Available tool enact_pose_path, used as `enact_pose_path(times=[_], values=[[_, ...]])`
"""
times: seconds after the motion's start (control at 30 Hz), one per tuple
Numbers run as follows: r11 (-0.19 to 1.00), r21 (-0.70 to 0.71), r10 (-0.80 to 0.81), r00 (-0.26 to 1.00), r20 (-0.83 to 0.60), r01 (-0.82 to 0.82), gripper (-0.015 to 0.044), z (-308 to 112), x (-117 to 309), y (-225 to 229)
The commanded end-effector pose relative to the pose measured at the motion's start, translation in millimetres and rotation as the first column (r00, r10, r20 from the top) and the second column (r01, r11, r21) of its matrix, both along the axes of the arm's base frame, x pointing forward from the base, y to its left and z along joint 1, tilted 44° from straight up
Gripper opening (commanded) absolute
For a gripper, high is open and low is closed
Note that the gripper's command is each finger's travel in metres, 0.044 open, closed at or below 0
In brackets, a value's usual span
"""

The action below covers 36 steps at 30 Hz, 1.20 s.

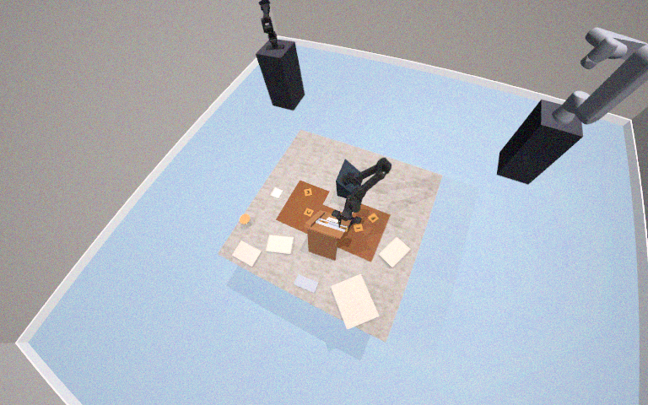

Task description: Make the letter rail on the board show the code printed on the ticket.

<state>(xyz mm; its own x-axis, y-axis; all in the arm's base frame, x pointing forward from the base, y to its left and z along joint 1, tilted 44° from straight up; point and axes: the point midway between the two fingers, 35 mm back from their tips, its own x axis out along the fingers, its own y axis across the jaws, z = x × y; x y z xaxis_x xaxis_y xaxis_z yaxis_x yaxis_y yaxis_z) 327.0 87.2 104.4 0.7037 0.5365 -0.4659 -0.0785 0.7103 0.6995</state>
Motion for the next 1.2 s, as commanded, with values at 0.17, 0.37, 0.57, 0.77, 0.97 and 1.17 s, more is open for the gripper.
enact_pose_path(times=[0.17,0.37,0.57,0.77,0.97,1.17], values=[[1.000,-0.001,0.007,1.000,-0.007,-0.007,0.0000,-3.6,-1.2,-0.3],[1.000,-0.001,0.007,1.000,-0.007,-0.007,0.0000,-4.4,-0.2,-2.8],[1.000,-0.002,0.007,1.000,-0.007,-0.007,0.0000,-6.7,0.5,-5.9],[1.000,-0.002,0.007,1.000,-0.007,-0.007,0.0000,-10.1,0.8,-8.8],[1.000,-0.002,0.007,1.000,-0.007,-0.007,0.0000,-13.5,0.7,-11.3],[1.000,-0.002,0.007,1.000,-0.007,-0.007,0.0000,-16.8,0.5,-13.7]])
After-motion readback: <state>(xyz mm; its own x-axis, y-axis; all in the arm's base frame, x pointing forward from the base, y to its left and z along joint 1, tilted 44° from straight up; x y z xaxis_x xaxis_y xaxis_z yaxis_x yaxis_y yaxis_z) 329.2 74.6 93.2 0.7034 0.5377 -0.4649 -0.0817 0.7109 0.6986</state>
